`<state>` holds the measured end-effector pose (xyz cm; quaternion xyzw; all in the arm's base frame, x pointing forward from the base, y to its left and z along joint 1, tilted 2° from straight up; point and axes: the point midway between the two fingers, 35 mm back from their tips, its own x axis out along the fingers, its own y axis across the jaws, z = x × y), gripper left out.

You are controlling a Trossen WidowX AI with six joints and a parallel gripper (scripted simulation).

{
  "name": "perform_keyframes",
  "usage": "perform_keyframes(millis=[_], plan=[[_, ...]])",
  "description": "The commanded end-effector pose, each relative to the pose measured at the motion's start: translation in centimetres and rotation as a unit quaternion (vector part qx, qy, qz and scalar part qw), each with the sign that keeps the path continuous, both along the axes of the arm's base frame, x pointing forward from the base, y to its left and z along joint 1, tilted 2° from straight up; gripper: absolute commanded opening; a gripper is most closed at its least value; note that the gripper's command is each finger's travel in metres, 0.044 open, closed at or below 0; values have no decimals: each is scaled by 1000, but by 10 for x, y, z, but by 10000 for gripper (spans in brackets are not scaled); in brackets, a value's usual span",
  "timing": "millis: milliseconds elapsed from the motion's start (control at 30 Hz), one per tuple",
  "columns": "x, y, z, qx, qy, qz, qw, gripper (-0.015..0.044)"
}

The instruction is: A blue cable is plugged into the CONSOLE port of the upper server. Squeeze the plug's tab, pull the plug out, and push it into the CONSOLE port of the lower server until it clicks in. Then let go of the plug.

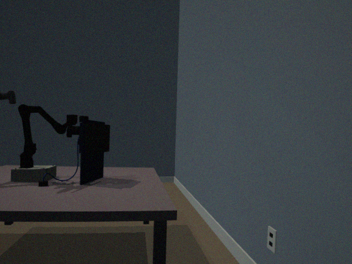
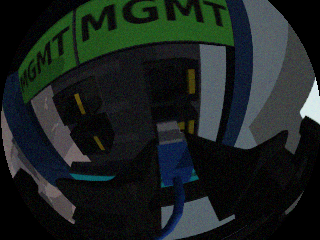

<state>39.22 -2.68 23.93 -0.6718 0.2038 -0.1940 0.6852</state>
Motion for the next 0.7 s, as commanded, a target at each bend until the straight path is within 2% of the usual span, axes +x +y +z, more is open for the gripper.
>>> perform_keyframes(millis=[0, 667], plan=[[0, 0, -1, 0, 1, 0, 1000, 0], [-8, 2, 0, -1, -1, 1, 1000, 0]])
